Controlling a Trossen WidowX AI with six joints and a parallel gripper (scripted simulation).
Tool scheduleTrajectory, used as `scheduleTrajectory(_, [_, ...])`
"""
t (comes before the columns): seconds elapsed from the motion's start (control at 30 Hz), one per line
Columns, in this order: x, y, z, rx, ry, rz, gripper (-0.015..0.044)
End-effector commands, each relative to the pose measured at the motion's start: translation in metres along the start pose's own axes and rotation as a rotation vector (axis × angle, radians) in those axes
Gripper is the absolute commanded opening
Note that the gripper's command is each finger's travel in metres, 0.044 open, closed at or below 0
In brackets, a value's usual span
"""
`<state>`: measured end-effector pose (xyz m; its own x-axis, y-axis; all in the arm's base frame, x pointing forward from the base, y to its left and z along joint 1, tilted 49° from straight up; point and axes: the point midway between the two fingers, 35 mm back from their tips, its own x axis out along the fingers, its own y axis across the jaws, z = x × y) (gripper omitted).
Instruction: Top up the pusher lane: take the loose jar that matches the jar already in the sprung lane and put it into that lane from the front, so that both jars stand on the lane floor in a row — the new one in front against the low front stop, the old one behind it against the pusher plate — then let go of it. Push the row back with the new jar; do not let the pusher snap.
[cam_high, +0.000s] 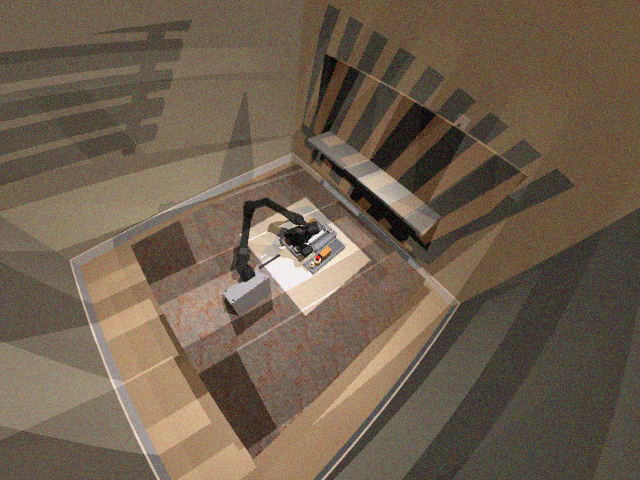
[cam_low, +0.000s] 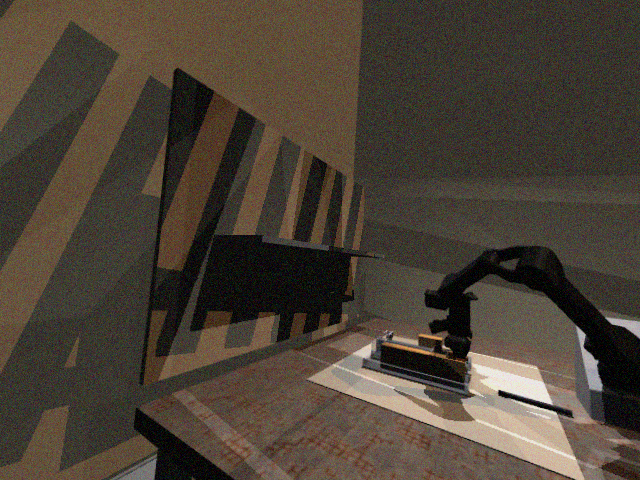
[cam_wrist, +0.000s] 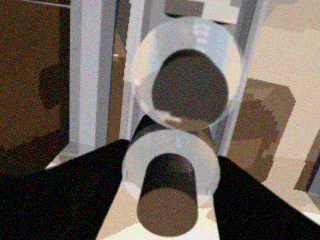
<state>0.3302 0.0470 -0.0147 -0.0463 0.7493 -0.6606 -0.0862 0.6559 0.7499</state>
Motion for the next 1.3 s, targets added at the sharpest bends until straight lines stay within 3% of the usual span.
scheduleTrajectory(0.0, [0.0003,0.0015,0.0009,-0.008,-0.006,0.005,0.0000])
scheduleTrajectory(1.0, [0.0001,-0.0002,-0.0041,-0.007,-0.006,0.005,0.0000])
scheduleTrajectory(1.27, [0.0003,-0.0002,-0.0035,-0.007,-0.006,0.005,0.0210])
